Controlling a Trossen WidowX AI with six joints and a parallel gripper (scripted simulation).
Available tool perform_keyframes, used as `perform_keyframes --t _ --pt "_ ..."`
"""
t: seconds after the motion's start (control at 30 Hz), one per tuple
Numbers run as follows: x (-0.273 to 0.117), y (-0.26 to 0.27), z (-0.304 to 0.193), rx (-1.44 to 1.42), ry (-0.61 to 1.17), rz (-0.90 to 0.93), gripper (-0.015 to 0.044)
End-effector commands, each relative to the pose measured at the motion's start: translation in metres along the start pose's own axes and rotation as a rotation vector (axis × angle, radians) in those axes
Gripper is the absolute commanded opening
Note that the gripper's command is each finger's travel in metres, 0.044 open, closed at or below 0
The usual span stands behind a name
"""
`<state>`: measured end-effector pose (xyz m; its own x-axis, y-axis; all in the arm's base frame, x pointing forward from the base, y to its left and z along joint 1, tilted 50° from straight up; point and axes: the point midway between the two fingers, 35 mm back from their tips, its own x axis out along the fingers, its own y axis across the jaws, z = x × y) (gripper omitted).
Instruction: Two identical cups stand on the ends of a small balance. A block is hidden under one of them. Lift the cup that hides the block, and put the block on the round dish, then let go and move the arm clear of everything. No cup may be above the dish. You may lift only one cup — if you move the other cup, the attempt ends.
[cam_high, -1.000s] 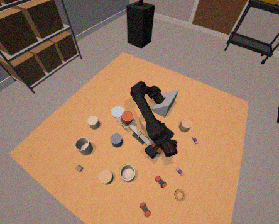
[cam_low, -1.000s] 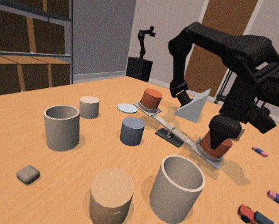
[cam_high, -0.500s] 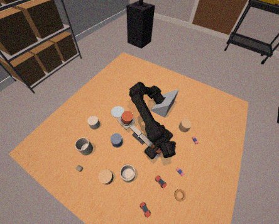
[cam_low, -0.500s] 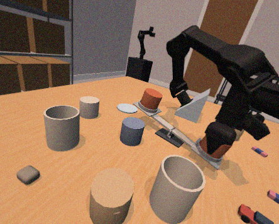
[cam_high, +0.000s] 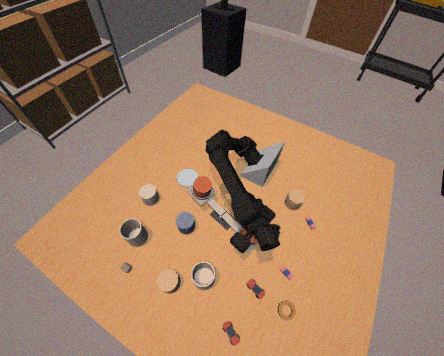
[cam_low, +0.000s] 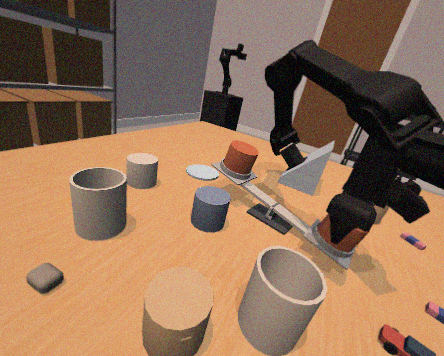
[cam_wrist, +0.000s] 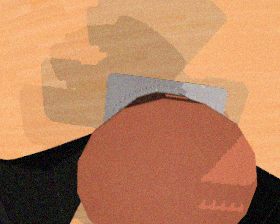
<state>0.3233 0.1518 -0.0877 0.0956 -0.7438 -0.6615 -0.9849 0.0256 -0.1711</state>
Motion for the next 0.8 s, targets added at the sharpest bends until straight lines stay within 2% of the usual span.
perform_keyframes --t 0.0,0.1,0.77 --pt "-0.005 -0.001 0.000 -0.007 -0.002 -0.005 0.0078" --pt "-0.009 -0.002 0.001 -0.010 -0.004 -0.007 0.0000" --pt "-0.035 -0.004 0.003 -0.033 -0.019 -0.023 0.0000"
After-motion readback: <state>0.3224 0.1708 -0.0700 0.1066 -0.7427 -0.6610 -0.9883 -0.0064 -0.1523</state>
